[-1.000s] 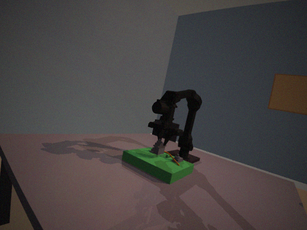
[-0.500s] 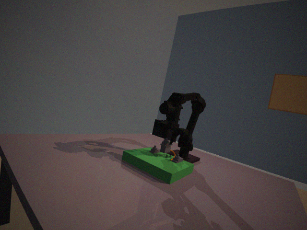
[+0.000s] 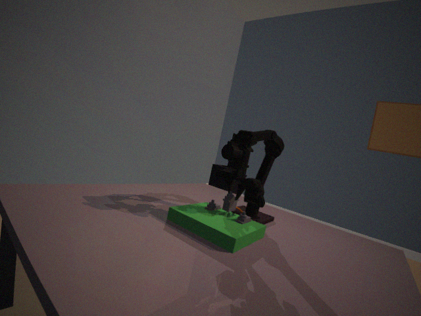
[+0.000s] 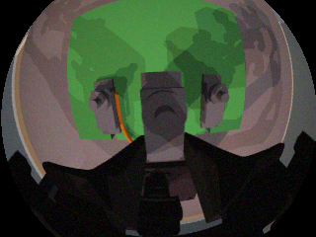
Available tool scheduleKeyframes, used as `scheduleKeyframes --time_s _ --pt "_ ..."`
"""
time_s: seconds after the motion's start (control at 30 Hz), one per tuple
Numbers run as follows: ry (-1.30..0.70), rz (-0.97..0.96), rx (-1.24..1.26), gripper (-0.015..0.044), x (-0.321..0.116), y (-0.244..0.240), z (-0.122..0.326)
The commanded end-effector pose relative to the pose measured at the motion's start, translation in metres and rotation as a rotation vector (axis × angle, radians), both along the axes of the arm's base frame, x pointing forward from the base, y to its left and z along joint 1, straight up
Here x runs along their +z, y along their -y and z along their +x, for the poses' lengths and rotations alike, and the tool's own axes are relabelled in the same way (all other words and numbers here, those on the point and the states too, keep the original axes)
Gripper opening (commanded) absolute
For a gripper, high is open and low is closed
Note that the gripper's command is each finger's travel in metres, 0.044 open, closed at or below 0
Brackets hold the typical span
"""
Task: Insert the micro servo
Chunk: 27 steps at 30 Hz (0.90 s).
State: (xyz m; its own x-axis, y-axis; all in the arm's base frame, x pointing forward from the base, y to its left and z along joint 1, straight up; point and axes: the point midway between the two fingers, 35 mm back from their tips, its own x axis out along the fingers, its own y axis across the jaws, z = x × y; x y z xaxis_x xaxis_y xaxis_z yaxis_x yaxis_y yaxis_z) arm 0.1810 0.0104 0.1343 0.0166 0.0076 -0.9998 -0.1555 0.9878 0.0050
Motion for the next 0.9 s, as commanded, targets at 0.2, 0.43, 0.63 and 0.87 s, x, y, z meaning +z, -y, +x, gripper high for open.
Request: scheduleKeyframes --time_s 0.2,0.43,0.63,0.87 --pt "0.006 0.002 0.003 0.0 -0.011 -0.001 0.002" --pt "0.006 0.002 0.003 0.0 -0.011 -0.001 0.002" --pt "0.006 0.002 0.003 0.0 -0.012 -0.001 0.002" --pt "0.006 0.002 0.003 0.0 -0.019 -0.001 0.002"
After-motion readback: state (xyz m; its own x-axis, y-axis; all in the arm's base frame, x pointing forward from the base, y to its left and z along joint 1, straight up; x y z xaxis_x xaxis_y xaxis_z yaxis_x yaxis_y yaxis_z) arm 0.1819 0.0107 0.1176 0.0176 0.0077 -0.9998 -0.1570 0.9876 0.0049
